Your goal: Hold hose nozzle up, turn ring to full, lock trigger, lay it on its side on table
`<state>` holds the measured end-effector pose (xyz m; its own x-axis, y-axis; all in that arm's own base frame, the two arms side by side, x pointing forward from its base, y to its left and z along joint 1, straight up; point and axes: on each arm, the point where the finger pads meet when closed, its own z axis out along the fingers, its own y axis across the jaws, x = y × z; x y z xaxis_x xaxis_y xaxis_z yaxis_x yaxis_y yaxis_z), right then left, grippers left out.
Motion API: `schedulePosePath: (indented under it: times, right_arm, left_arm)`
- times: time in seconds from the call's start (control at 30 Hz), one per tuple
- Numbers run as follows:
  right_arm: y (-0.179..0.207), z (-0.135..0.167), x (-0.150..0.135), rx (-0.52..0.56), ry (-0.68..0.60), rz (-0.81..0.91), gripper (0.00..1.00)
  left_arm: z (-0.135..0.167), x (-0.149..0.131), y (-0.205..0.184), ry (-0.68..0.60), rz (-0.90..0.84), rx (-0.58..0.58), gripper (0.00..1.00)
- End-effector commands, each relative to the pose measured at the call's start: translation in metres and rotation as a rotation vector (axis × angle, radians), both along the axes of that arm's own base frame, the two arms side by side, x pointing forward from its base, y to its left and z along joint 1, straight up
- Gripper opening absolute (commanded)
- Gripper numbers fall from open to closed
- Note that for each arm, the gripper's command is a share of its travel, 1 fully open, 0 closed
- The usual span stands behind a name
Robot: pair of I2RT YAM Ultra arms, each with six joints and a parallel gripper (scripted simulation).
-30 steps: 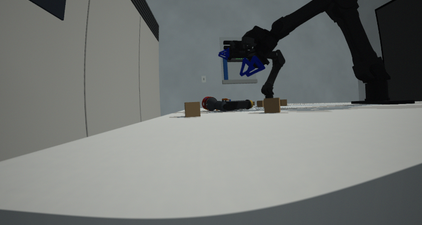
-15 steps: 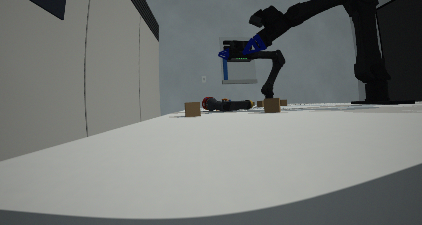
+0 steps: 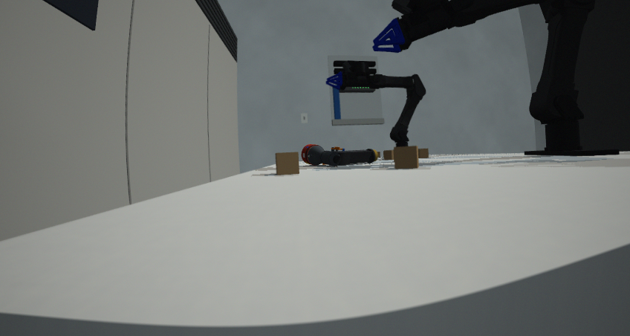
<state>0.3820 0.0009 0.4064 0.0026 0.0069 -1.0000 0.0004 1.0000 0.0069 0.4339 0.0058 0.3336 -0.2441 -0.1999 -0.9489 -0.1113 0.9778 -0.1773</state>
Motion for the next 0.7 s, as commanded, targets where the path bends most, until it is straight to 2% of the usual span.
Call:
schedulePosePath:
  times: [0.0,0.1,0.2,0.27,0.33,0.37,0.5,0.57,0.67]
  right_arm:
    - [0.006,0.0,-0.002,-0.006,-0.005,0.017,0.37]
    - [0.007,-0.006,-0.001,-0.007,0.006,0.021,0.37]
    - [-0.001,0.017,-0.006,-0.007,-0.043,-0.003,0.37]
    - [-0.001,0.016,-0.006,-0.007,-0.039,-0.003,0.37]
    - [-0.001,0.016,-0.006,-0.007,-0.039,-0.003,0.37]
    - [0.0,0.005,-0.002,-0.004,-0.012,-0.001,0.37]
    - [-0.003,0.014,-0.005,-0.007,-0.032,-0.008,0.37]
    - [-0.004,0.013,-0.005,-0.007,-0.03,-0.011,0.37]
    - [-0.004,0.014,-0.005,-0.007,-0.03,-0.011,0.37]
  left_arm:
    - [0.037,-0.015,-0.001,-0.123,-0.057,0.084,0.51]
    - [0.057,-0.028,-0.002,-0.194,-0.081,0.137,0.51]
    - [0.075,-0.042,-0.004,-0.259,-0.102,0.192,0.51]
    - [0.079,-0.049,-0.005,-0.281,-0.113,0.223,0.51]
    - [0.079,-0.049,-0.005,-0.281,-0.113,0.223,0.51]
    - [0.073,-0.047,-0.004,-0.261,-0.112,0.221,0.51]
    - [0.077,-0.055,-0.003,-0.257,-0.1,0.203,0.51]
    - [0.109,-0.064,-0.01,-0.344,-0.101,0.185,0.51]
    - [0.108,-0.062,-0.01,-0.343,-0.101,0.184,0.51]
